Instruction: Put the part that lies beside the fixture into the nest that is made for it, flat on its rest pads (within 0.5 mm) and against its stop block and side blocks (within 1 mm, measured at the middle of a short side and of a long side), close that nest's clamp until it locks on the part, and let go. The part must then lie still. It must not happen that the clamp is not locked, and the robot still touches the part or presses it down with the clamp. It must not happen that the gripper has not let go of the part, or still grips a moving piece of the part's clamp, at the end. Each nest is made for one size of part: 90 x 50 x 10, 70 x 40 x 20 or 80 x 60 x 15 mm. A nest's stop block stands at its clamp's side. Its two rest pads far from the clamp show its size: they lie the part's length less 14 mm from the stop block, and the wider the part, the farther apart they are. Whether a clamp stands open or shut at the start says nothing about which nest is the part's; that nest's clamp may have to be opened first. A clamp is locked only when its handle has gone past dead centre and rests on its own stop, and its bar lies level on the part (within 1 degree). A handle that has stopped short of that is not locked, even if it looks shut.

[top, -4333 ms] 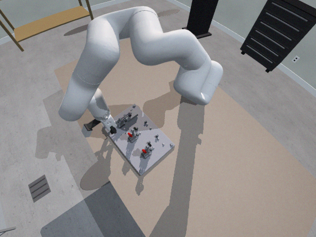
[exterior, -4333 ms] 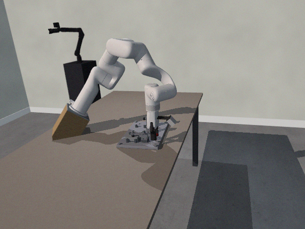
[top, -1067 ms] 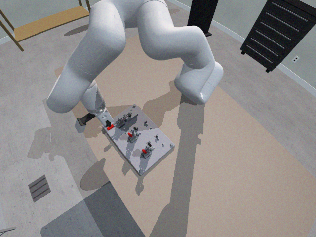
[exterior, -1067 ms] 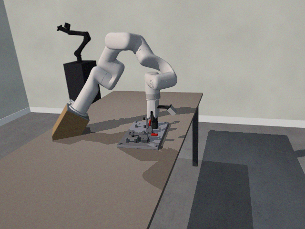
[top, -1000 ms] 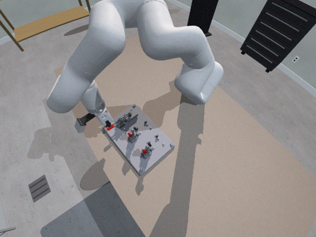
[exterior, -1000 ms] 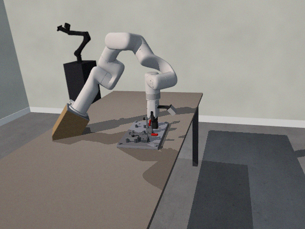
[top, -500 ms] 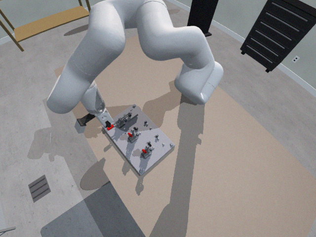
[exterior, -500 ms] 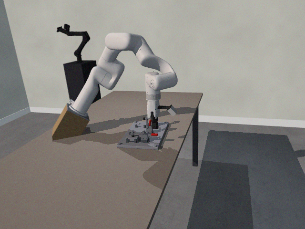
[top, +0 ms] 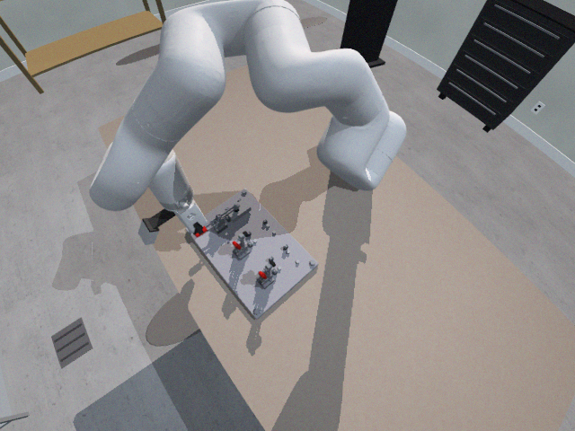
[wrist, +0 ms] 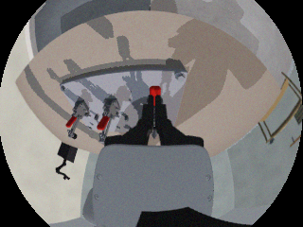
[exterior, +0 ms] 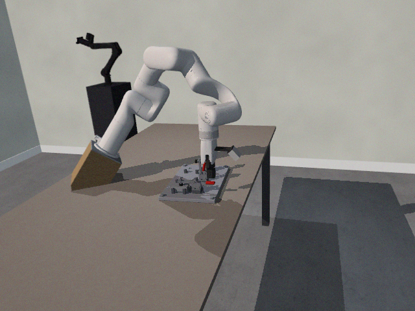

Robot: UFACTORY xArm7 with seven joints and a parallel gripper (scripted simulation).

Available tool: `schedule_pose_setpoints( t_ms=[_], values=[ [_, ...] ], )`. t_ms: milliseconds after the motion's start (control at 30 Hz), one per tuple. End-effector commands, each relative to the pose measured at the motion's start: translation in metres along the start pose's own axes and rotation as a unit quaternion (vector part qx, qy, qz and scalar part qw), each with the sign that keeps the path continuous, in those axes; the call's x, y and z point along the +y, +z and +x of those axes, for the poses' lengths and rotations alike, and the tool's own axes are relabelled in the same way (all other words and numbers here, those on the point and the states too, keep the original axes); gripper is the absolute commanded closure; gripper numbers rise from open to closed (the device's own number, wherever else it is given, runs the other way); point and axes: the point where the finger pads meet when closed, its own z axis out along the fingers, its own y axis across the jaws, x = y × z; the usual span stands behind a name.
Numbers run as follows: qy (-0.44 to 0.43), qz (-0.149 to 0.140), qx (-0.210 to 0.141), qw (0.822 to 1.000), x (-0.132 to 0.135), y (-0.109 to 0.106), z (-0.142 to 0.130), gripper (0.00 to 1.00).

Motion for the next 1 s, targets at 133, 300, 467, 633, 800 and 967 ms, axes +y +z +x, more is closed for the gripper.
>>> schedule_pose_setpoints(
  t_ms=[133,300,467,633,800,967],
  values=[
    [0.000,-0.001,0.001,1.000,0.001,-0.001,0.001,1.00],
    [0.000,-0.001,0.001,1.000,0.001,-0.001,0.001,1.00],
    [0.000,-0.001,0.001,1.000,0.001,-0.001,0.001,1.00],
    [0.000,-0.001,0.001,1.000,0.001,0.000,0.001,1.00],
    [0.000,-0.001,0.001,1.000,0.001,0.004,0.001,1.00],
    [0.000,-0.001,0.001,1.000,0.002,0.010,0.001,1.00]
  ],
)
